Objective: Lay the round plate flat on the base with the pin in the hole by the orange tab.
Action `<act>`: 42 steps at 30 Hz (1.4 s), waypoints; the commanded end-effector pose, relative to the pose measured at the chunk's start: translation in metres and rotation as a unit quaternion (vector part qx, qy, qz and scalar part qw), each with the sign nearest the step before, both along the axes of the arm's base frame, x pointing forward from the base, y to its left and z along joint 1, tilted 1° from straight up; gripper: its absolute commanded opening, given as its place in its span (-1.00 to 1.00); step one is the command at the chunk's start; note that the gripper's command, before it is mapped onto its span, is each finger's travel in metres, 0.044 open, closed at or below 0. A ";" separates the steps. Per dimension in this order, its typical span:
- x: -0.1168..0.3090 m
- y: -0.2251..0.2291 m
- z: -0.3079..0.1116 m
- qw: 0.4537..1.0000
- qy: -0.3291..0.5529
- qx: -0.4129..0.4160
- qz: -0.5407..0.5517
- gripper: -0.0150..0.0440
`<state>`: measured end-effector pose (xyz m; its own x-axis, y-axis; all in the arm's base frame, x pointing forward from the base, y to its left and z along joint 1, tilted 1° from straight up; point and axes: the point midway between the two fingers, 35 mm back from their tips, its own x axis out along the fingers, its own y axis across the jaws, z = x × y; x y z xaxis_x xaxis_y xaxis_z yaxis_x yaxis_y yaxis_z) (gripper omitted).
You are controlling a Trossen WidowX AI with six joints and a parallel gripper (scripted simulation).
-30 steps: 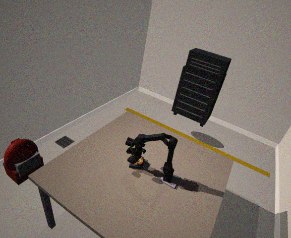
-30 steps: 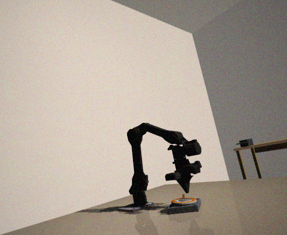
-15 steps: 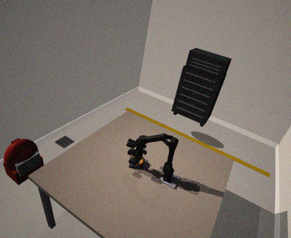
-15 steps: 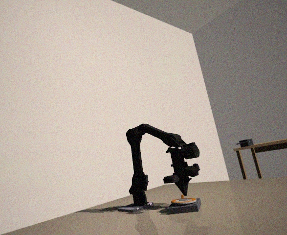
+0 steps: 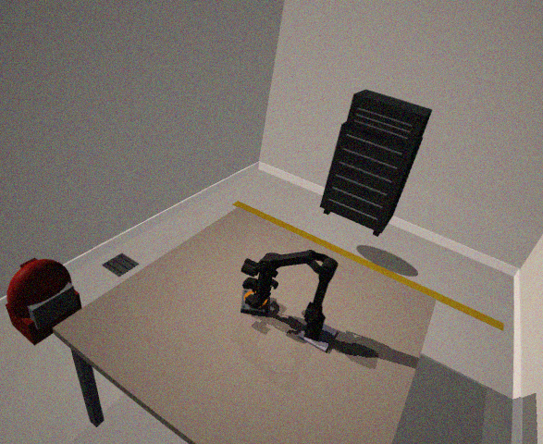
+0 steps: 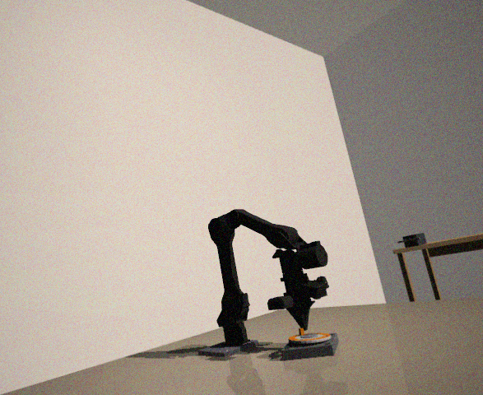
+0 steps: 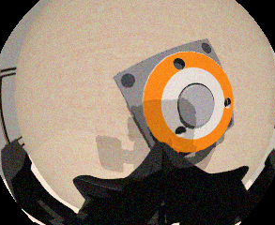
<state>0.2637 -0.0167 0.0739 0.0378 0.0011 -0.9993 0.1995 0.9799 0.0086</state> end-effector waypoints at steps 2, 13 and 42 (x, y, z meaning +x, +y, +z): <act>-0.006 -0.006 0.000 1.000 0.002 -0.003 0.000 -0.49; -0.014 -0.015 0.001 1.000 0.002 -0.003 0.000 -0.49; -0.020 -0.041 0.003 1.000 0.002 -0.005 0.000 -0.49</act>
